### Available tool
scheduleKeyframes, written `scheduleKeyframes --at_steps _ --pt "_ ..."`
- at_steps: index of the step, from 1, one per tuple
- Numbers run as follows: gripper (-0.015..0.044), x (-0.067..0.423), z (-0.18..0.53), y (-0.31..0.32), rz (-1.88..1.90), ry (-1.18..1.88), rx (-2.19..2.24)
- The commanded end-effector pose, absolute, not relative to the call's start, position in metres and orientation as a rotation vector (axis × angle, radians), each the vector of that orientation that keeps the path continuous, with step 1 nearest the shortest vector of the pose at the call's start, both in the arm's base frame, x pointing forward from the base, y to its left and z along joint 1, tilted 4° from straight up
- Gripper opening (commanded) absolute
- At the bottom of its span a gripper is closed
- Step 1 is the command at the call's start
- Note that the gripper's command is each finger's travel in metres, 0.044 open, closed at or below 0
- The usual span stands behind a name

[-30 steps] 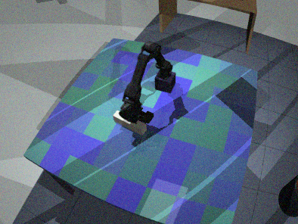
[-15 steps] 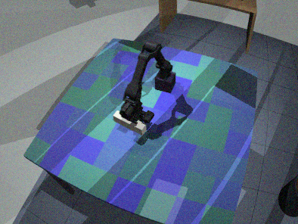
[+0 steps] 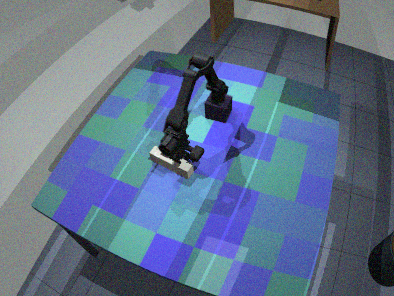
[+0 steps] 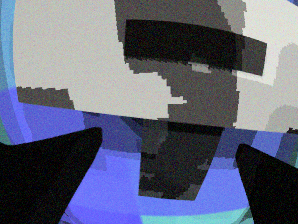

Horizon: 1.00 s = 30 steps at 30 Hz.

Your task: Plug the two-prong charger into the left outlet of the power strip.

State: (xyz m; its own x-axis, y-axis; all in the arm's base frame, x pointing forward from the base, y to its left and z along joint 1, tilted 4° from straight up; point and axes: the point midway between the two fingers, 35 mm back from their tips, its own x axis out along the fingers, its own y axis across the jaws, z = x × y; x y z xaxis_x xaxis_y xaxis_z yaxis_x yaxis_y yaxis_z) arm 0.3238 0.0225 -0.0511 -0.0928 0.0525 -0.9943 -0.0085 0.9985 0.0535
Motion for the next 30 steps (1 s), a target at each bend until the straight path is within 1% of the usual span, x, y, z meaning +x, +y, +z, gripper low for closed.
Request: scheduleKeyframes --at_steps 1,14,30 --pt "0.044 0.321 -0.051 0.023 0.052 1.663 0.036" --pt "0.044 0.318 -0.051 0.023 0.052 1.658 0.036" --pt "0.044 0.302 -0.051 0.023 0.052 1.66 0.036"
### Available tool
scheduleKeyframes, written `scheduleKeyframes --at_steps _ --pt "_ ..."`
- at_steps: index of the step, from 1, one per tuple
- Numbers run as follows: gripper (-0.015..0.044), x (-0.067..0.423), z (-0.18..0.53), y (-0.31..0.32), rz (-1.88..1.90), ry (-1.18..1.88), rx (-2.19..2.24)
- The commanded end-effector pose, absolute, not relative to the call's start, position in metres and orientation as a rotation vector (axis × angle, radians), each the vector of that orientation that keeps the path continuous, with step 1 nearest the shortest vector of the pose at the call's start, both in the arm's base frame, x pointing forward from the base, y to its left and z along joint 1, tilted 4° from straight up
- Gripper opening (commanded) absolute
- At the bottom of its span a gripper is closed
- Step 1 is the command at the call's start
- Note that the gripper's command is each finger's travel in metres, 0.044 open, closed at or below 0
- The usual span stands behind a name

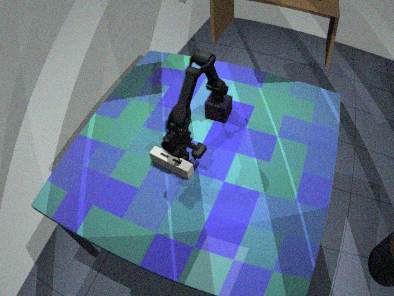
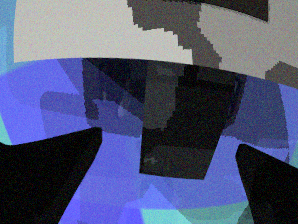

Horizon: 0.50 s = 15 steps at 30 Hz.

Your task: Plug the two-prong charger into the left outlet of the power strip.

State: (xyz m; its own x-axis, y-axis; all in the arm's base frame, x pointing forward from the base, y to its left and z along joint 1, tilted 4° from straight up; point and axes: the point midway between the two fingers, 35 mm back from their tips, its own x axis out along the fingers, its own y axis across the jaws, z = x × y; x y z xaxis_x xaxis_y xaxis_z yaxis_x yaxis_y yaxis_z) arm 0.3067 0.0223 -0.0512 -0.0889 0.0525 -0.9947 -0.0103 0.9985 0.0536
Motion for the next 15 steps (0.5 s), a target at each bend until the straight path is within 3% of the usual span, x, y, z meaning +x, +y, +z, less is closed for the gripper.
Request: scheduleKeyframes --at_steps 1,15 --pt "0.044 0.301 -0.051 0.022 0.052 1.66 0.036" --pt "0.044 0.286 -0.051 0.022 0.052 1.661 0.036"
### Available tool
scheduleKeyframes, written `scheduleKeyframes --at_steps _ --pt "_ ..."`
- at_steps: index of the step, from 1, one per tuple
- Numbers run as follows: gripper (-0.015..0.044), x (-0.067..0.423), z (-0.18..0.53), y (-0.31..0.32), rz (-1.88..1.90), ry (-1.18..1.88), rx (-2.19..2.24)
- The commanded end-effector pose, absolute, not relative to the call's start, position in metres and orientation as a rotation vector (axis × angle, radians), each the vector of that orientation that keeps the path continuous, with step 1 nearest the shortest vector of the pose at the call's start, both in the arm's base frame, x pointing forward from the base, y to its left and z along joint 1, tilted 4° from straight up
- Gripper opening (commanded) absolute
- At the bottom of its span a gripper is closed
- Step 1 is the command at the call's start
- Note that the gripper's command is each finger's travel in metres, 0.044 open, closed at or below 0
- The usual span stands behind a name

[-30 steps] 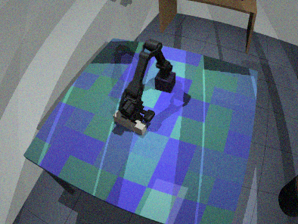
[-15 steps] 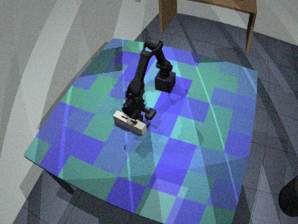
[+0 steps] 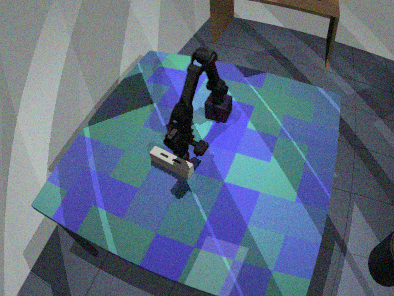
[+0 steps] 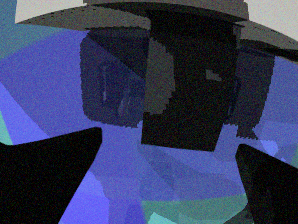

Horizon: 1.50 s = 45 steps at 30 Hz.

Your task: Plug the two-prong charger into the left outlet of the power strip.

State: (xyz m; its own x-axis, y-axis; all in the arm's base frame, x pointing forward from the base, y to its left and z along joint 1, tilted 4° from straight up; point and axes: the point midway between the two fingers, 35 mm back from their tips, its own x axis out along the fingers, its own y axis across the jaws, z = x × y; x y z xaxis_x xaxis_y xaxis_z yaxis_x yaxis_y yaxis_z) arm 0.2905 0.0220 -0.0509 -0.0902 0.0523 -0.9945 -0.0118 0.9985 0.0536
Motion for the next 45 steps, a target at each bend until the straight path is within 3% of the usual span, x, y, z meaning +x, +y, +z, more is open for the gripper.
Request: scheduleKeyframes --at_steps 1,24,38,45 --pt "0.044 0.285 -0.051 0.022 0.052 1.661 0.036" --pt "0.044 0.265 -0.05 0.021 0.051 1.655 0.029" --pt "0.044 0.271 0.032 0.017 -0.157 1.003 0.142" --pt "0.044 0.271 0.036 0.017 -0.164 0.97 0.153"
